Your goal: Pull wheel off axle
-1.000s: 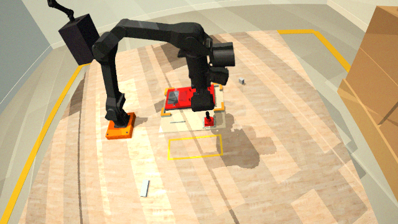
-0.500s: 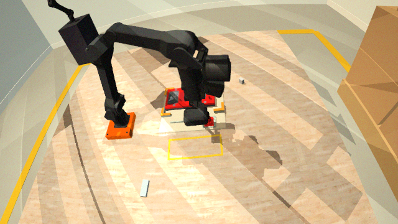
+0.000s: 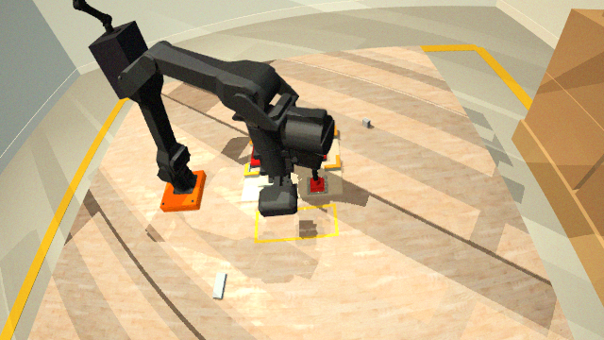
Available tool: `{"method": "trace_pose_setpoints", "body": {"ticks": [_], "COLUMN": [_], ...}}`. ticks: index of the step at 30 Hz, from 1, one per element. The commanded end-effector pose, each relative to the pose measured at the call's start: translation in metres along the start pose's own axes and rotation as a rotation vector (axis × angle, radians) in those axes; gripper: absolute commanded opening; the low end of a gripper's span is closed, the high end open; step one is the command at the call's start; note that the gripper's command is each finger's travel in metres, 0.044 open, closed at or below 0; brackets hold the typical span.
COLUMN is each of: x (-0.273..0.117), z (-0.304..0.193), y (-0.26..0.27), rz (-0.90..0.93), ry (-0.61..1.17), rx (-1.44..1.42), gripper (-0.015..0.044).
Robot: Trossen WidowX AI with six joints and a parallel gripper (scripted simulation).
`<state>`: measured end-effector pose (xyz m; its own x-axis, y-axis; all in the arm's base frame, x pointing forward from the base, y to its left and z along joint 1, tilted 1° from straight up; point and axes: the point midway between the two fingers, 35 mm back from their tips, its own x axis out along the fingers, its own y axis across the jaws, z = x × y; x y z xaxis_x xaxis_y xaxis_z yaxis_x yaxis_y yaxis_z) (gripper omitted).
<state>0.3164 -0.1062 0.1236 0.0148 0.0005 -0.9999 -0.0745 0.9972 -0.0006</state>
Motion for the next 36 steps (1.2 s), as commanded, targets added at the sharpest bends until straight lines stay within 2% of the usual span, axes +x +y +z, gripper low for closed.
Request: {"method": "trace_pose_setpoints", "body": {"ticks": [1, 12, 26, 32, 36], "x": [0.003, 0.029, 0.102, 0.105, 0.101], "z": [-0.003, -0.002, -0.004, -0.004, -0.003], "y": [-0.002, -0.002, -0.002, -0.002, -0.002], "rz": [-0.003, -0.003, -0.003, -0.003, 0.001], "ry": [0.003, 0.003, 0.003, 0.003, 0.003], "rx": [-0.009, -0.009, -0.009, -0.009, -0.005], "gripper": [0.0000, 0.0000, 0.0000, 0.0000, 0.0105]}}
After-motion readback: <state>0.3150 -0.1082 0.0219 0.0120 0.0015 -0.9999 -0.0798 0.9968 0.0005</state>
